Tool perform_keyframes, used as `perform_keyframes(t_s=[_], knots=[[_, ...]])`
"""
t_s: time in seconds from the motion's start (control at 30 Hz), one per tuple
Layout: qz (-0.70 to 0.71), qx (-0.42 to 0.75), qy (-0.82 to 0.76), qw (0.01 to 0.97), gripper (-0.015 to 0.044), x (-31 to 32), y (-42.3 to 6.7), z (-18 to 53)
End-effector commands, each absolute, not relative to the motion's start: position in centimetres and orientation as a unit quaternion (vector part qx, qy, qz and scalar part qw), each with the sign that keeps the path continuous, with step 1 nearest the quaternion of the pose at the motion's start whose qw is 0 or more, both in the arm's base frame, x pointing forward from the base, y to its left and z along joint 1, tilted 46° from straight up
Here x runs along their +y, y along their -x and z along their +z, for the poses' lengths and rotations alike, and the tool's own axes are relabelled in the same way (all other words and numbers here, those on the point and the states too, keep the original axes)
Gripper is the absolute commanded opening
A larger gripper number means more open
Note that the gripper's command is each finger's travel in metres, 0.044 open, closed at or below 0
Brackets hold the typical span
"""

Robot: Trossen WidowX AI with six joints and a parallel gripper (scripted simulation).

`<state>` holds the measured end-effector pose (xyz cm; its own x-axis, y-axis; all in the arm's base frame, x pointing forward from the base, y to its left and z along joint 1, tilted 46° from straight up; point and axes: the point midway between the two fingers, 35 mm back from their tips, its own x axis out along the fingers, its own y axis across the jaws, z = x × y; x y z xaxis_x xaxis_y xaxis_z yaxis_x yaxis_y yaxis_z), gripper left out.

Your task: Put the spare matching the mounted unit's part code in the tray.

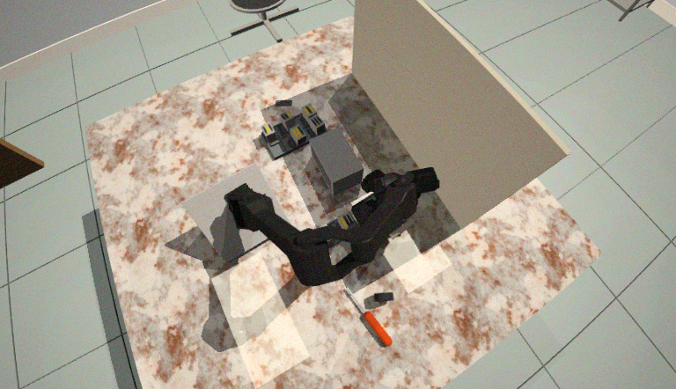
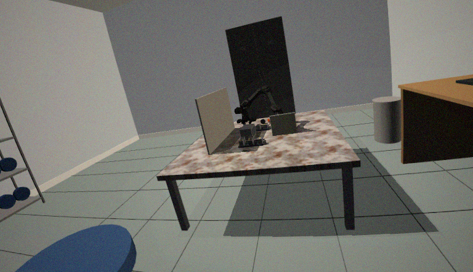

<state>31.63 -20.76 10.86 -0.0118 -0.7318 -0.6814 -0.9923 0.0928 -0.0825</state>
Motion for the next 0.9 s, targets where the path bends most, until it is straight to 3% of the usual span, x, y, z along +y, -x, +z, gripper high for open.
perform_keyframes(t_s=[0.0, 0.5, 0.73, 0.87], knots=[[0.219, 0.677, 0.637, 0.298, 0.0053, -20.7, -31.6, 10.9], [0.219, 0.677, 0.637, 0.298, 0.044, -20.7, -31.6, 10.9], [0.226, 0.675, 0.636, 0.298, 0.044, -13.6, -31.9, 17.2], [0.226, 0.675, 0.636, 0.297, 0.044, -12.8, -31.7, 18.0]])
